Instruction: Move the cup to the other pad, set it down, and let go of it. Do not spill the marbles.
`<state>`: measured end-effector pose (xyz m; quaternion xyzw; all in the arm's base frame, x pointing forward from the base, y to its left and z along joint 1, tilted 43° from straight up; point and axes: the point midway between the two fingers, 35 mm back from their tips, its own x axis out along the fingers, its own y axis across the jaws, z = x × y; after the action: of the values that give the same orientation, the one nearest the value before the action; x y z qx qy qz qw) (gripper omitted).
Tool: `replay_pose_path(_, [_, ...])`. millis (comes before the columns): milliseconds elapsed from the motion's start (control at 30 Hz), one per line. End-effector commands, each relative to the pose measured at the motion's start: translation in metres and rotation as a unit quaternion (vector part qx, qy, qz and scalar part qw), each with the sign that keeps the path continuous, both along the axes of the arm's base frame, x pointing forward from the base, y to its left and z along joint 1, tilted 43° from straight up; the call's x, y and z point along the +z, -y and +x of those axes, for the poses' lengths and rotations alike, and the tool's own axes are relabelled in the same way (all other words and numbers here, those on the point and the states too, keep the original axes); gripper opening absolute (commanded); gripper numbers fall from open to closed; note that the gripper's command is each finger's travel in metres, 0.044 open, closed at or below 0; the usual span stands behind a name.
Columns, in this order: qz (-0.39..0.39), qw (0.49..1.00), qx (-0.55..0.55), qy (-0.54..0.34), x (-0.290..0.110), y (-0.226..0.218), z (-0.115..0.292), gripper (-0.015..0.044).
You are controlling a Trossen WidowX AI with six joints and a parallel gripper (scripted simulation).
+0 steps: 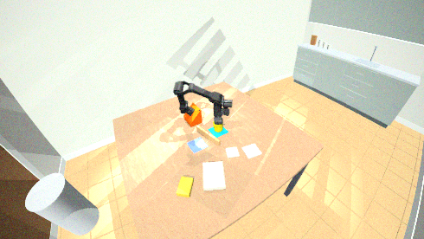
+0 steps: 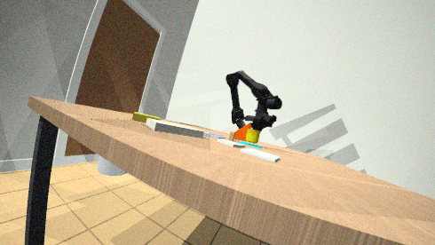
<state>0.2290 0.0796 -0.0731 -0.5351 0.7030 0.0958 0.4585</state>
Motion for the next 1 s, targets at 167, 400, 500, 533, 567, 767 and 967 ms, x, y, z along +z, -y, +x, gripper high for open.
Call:
replay_pose_path(167, [-0.001,1.0,0.0,-0.001,-0.002,0.0023,-0.0006,0.0])
replay_pose_path(400, [-0.001,1.0,0.0,-0.001,-0.002,0.0023,-0.0006,0.0])
replay_pose_path(500, [-0.001,1.0,0.0,-0.001,-0.002,0.0023,-0.0006,0.0026])
replay_pose_path(533, [-0.001,1.0,0.0,-0.001,-0.002,0.0023,-0.0006,0.0053])
replay_pose_path(567, [-0.001,1.0,0.0,-0.001,-0.002,0.0023,-0.0006,0.0079])
replay_pose_path(767, [-0.001,1.0,0.0,-0.001,-0.002,0.0023,-0.0006,0.0147])
replay_pose_path(967, [-0.001,1.0,0.0,-0.001,0.0005,-0.0003,-0.0004,0.0147])
